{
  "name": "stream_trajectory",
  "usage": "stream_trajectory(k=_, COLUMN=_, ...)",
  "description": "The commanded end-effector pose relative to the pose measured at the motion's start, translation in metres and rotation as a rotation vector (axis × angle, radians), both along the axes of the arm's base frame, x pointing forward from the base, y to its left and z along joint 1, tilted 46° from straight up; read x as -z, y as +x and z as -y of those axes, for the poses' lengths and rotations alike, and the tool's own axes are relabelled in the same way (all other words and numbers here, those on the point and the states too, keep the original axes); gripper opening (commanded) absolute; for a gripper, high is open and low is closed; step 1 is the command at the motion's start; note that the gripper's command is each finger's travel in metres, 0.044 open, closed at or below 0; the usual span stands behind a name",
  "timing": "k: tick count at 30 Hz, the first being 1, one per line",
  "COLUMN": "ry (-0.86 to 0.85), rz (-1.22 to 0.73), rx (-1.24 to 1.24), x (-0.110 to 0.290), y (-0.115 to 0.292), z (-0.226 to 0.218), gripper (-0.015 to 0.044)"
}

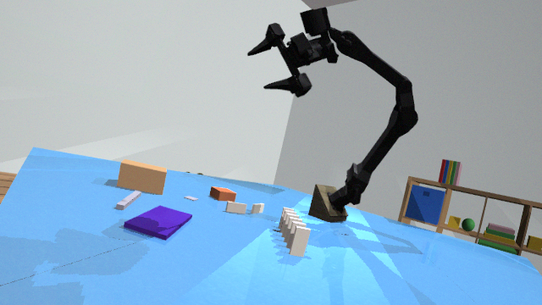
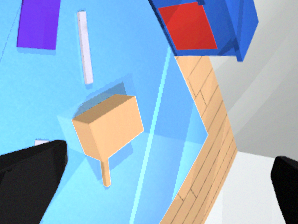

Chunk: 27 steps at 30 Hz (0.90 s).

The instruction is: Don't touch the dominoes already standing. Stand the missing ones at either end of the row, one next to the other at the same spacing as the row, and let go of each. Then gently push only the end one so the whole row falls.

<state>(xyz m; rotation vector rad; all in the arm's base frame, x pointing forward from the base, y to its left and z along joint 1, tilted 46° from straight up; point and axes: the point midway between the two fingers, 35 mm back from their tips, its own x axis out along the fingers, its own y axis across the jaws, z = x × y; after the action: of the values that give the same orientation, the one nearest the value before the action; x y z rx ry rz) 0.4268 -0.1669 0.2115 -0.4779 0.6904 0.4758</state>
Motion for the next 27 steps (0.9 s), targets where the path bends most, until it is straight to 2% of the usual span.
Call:
stream_trajectory(k=1, ry=0.162, rz=-0.22, rx=-0.014, x=0.065, y=-0.015, z=-0.03, gripper=0.044)
stream_trajectory(k=5, ry=0.264, rz=-0.386, rx=-0.027, x=0.107, y=-0.034, z=-0.053, gripper=0.044)
stream_trajectory(k=10, ry=0.415, rz=-0.67, rx=-0.06, x=0.166, y=-0.076, z=-0.094, gripper=0.044)
stream_trajectory(k=15, ry=0.535, rz=-0.919, rx=-0.083, x=0.201, y=-0.117, z=-0.127, gripper=0.044)
stream_trajectory(k=27, ry=0.54, rz=-0.929, rx=-0.083, x=0.212, y=-0.118, z=-0.138, gripper=0.044)
